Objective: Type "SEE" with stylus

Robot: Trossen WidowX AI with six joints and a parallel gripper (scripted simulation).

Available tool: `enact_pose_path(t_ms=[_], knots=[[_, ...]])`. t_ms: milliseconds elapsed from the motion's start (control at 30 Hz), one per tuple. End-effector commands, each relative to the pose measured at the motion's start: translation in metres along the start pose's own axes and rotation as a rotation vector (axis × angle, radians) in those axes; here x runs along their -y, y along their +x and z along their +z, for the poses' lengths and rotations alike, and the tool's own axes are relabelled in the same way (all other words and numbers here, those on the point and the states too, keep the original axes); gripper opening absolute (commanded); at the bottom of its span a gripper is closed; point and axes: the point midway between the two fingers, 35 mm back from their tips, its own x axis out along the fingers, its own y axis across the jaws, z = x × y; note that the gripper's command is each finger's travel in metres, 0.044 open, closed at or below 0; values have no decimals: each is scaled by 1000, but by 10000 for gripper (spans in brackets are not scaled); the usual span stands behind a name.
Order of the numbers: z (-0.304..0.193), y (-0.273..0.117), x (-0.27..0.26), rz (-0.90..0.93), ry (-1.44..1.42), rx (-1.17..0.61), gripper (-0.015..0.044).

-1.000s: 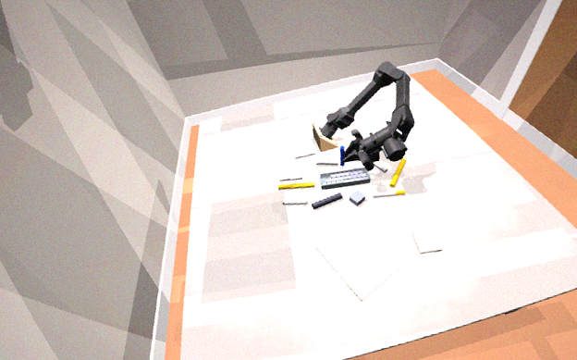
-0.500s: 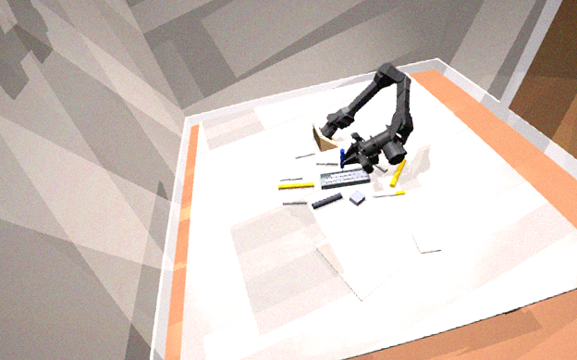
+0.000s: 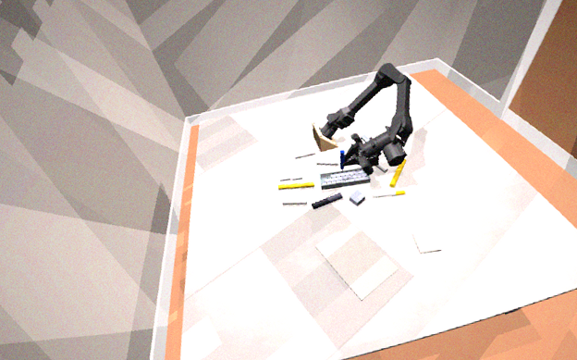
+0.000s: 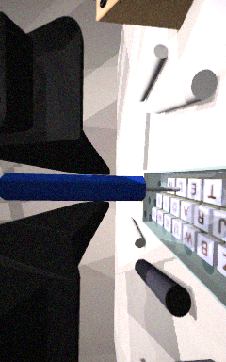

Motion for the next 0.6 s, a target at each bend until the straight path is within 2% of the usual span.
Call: enact_pose_path(t_ms=[0, 567], knots=[[3, 1, 0, 0, 3, 4, 81], [8, 5, 0, 0, 3, 5, 81]])
